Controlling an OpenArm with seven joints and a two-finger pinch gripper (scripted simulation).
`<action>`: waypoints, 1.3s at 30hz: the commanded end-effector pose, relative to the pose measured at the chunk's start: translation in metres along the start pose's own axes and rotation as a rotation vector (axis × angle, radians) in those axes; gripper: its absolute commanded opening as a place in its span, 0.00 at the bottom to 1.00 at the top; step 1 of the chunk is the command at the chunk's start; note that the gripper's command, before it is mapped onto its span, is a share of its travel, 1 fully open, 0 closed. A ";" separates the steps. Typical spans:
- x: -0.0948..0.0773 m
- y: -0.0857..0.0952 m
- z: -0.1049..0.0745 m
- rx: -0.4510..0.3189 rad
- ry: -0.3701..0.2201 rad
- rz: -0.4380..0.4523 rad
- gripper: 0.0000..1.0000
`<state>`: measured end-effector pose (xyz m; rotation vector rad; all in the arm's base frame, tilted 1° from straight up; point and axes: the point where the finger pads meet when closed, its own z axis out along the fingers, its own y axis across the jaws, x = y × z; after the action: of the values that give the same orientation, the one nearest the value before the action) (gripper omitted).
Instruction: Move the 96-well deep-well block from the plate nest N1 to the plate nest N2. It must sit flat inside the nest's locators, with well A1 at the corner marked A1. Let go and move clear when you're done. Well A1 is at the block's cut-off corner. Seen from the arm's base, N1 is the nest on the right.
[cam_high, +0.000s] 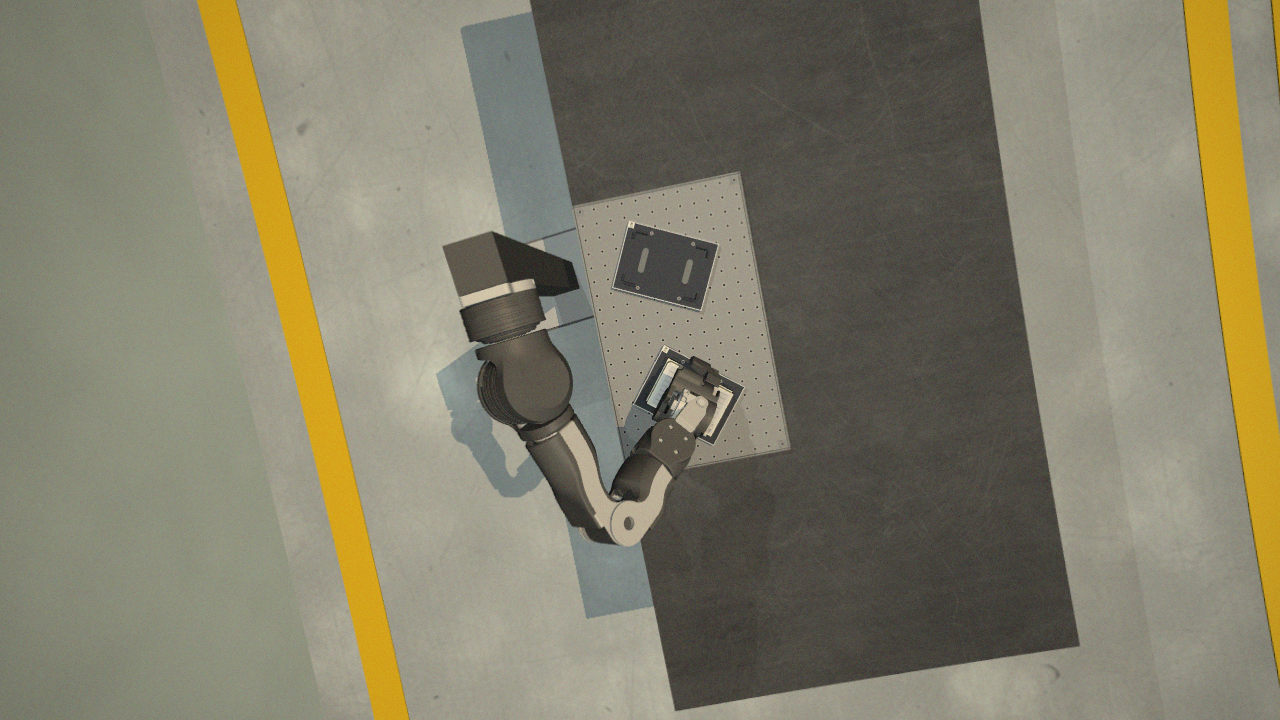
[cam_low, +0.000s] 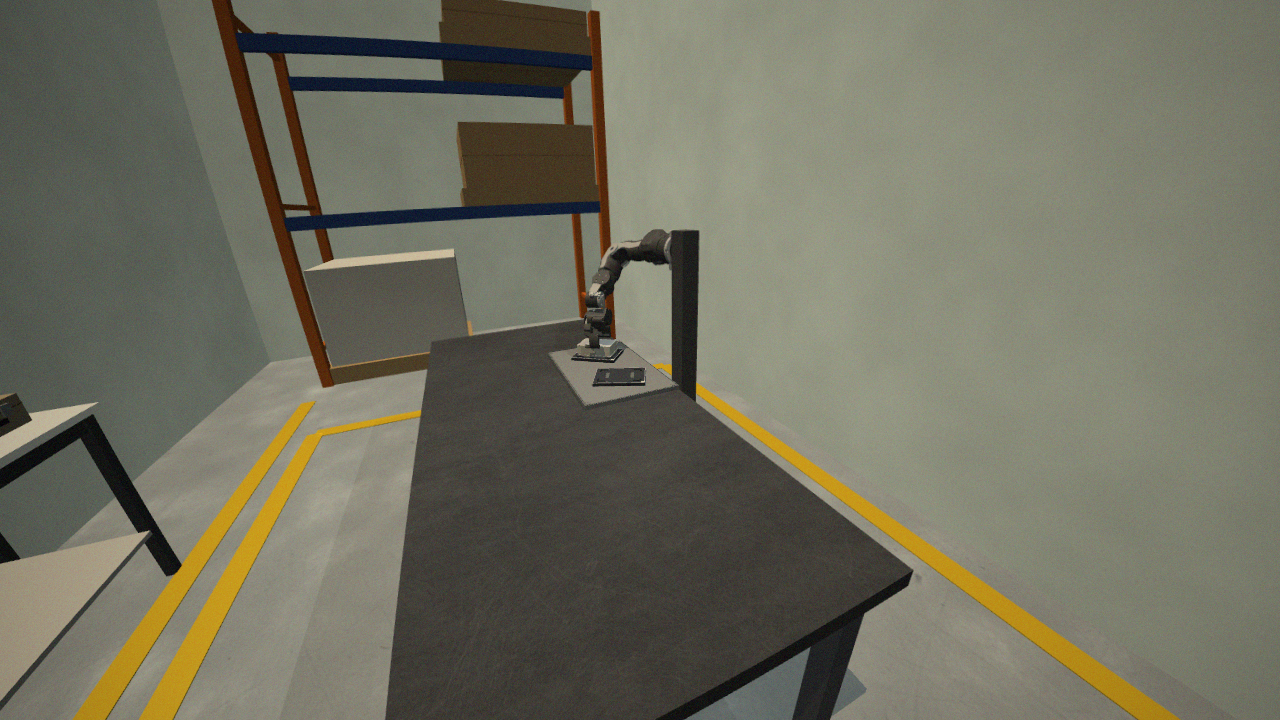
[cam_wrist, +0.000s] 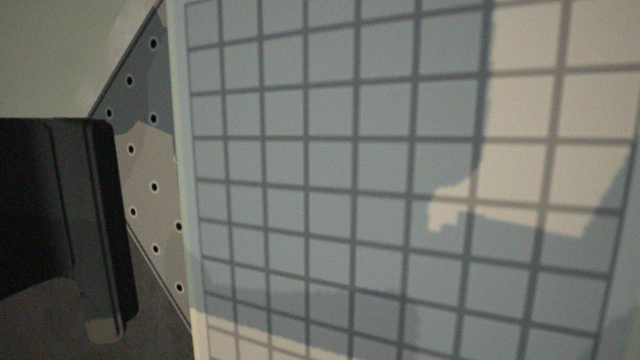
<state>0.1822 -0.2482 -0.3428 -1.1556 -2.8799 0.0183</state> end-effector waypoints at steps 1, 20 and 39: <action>-0.006 0.001 -0.002 -0.015 -0.021 0.007 0.77; -0.006 0.004 0.018 -0.015 -0.021 0.007 0.77; -0.006 0.003 0.015 -0.015 -0.021 0.007 0.77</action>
<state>0.1871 -0.2503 -0.3591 -1.1725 -2.8971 0.0118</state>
